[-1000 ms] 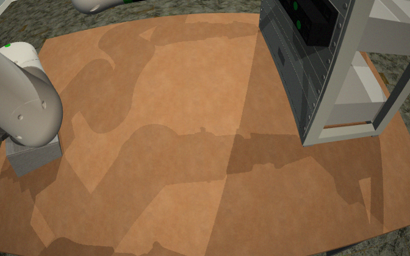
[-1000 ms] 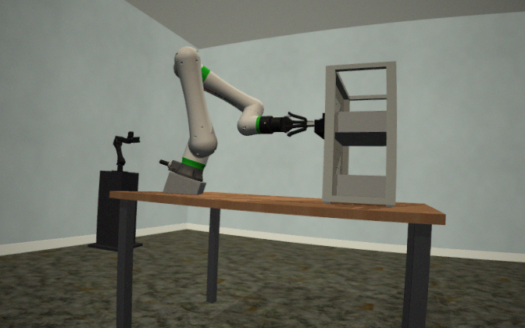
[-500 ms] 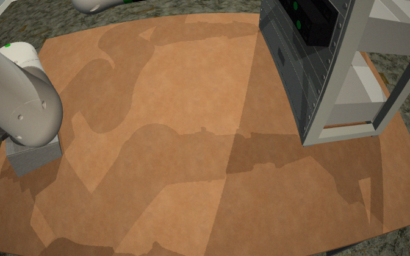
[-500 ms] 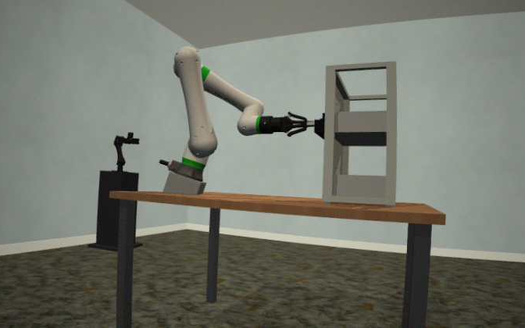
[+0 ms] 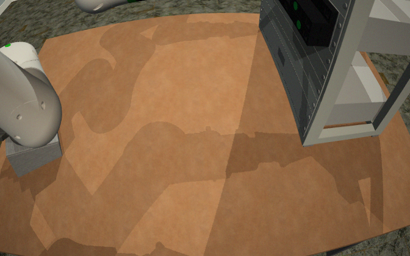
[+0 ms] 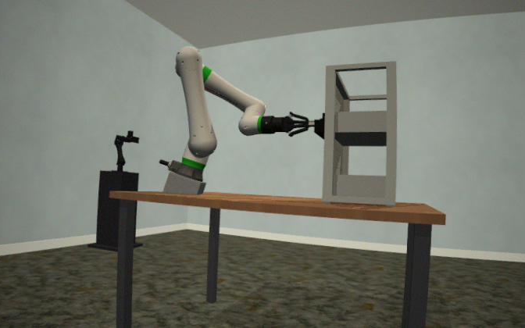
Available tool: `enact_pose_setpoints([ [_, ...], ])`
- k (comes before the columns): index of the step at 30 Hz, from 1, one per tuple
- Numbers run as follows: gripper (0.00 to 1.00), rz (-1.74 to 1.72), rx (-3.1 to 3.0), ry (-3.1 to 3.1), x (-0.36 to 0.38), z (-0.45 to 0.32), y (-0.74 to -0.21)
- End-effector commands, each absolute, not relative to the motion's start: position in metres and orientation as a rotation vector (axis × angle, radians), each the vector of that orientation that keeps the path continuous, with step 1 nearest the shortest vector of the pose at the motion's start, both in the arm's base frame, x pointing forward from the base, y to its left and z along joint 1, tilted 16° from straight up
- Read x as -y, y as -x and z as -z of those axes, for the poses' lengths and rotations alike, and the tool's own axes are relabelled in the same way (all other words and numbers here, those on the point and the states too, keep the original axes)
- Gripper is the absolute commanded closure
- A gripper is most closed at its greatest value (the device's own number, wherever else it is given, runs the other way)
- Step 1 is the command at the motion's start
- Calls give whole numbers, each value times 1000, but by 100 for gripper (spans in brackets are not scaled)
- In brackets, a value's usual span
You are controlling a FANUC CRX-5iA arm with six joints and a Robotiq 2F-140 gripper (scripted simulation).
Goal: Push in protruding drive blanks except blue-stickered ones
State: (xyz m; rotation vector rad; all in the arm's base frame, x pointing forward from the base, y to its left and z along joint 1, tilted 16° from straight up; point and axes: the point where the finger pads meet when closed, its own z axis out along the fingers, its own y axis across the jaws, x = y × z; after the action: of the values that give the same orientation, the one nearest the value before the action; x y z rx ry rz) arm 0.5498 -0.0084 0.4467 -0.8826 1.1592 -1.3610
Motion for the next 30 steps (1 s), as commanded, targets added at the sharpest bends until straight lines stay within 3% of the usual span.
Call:
enact_pose_setpoints([
  [1, 100, 1361, -1159, 882, 9, -448, -552],
  [30, 100, 1361, -1159, 882, 10, -451, -563],
])
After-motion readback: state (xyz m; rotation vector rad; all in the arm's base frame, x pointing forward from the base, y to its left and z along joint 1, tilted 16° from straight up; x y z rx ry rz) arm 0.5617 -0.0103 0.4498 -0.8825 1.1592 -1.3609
